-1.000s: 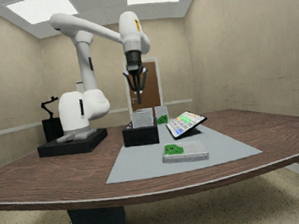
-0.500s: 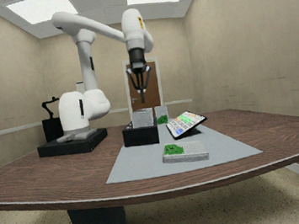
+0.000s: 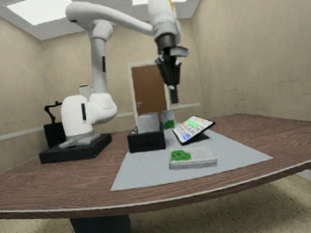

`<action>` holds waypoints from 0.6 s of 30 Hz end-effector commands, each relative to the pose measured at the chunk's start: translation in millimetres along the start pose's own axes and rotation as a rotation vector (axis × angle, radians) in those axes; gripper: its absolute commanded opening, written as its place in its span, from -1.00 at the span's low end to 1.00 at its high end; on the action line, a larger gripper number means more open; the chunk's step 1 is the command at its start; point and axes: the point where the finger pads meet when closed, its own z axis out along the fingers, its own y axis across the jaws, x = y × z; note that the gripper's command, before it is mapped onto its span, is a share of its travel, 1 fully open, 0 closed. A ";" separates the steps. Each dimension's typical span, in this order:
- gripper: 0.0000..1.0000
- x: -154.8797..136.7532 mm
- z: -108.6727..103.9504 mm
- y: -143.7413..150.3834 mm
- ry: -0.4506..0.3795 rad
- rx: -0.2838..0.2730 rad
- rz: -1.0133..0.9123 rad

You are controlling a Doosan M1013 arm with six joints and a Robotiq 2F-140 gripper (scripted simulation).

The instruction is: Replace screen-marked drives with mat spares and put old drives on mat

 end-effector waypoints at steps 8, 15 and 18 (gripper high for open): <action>-0.80 81.6 11.7 1.1 -0.020 0.035 -0.571; 0.78 81.6 11.7 1.1 -0.035 0.054 -0.702; 0.78 81.6 11.7 1.1 -0.035 0.054 -0.702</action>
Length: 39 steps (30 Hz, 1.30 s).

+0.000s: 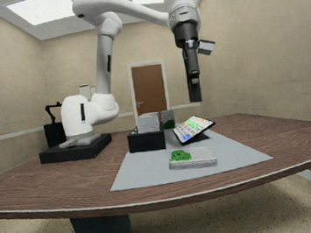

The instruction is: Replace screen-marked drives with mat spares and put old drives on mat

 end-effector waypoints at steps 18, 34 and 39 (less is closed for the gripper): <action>0.78 0.4 -0.7 0.2 -0.003 0.016 -0.027; 0.78 0.4 5.6 0.1 -0.003 0.017 -0.027; 0.78 0.3 14.6 -0.1 -0.003 0.017 -0.027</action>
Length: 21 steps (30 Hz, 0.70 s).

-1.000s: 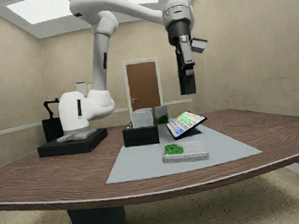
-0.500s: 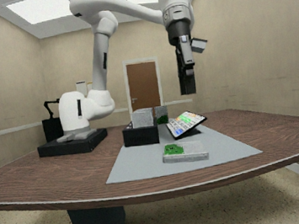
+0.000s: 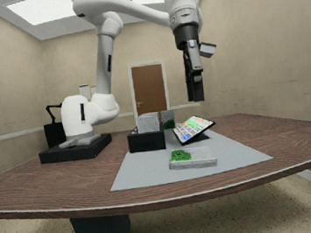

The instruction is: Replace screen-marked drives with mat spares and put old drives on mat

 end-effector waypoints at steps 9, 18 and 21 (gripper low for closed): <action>0.78 0.5 34.8 0.0 0.001 0.000 0.000; 0.78 0.5 71.2 0.1 0.001 0.000 0.000; 0.78 0.6 87.2 0.1 0.001 0.000 0.000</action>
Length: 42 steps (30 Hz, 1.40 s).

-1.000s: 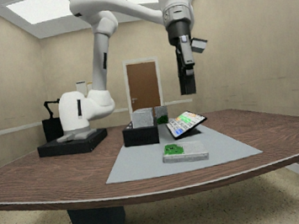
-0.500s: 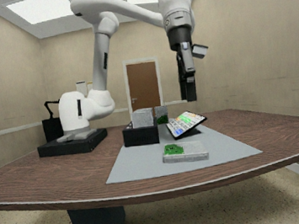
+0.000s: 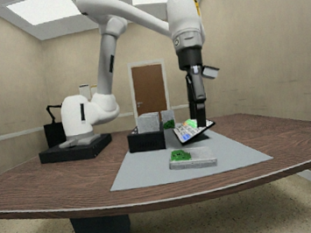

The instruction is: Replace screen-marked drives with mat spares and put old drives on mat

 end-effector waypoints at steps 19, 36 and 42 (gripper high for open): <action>0.78 0.9 75.5 0.2 0.002 0.000 0.000; 0.78 0.9 82.1 0.2 0.002 0.000 0.000; 0.78 0.9 82.1 0.2 0.002 0.000 0.000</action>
